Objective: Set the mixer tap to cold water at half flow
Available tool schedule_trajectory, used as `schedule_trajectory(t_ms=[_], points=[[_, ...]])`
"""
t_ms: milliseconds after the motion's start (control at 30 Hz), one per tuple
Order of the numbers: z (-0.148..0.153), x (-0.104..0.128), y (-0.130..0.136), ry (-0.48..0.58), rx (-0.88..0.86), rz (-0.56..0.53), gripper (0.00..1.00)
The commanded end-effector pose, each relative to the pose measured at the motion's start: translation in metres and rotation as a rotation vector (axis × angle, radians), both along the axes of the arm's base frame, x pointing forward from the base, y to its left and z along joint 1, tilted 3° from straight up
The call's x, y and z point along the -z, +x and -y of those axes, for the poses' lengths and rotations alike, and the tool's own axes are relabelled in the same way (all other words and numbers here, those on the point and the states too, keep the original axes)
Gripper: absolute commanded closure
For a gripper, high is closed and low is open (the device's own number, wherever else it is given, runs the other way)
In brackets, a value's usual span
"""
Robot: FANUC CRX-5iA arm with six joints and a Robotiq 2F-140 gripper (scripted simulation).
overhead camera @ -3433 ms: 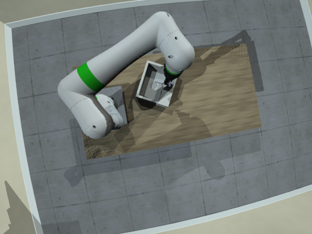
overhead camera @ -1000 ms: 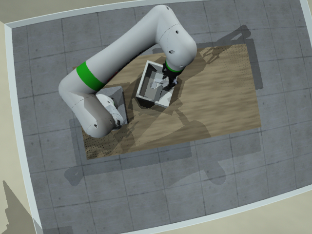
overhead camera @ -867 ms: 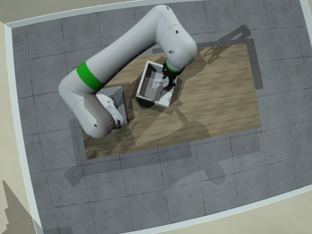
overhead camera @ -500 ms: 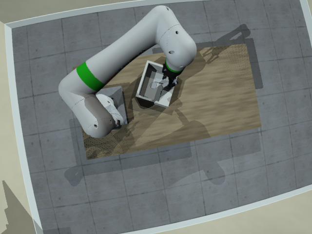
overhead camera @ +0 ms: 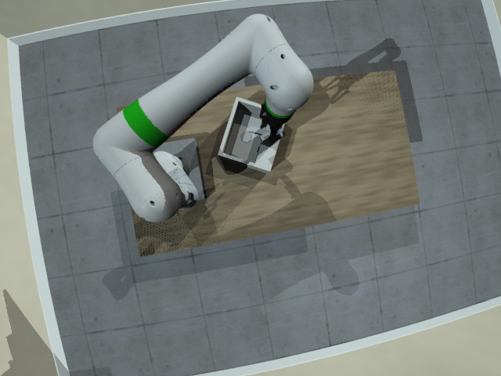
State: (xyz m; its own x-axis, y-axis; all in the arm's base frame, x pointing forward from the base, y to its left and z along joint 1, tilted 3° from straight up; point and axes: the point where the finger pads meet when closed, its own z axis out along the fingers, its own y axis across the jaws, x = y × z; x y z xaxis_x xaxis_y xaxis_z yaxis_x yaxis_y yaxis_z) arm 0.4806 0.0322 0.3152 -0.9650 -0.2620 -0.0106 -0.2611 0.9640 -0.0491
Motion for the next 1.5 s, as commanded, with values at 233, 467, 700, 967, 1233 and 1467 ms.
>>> schedule_trajectory(t_ms=[233,467,700,967,1233,1467], points=[[0.000,0.017,0.000,0.000,0.000,0.001,0.63],[0.001,0.024,0.001,0.000,0.000,0.001,0.63],[0.001,0.032,0.001,0.000,0.000,0.001,0.63],[0.001,0.035,0.001,0.000,0.000,0.001,0.63],[0.001,0.036,0.001,0.000,0.000,0.001,0.63],[0.001,0.036,0.001,0.000,0.000,0.001,0.63]])
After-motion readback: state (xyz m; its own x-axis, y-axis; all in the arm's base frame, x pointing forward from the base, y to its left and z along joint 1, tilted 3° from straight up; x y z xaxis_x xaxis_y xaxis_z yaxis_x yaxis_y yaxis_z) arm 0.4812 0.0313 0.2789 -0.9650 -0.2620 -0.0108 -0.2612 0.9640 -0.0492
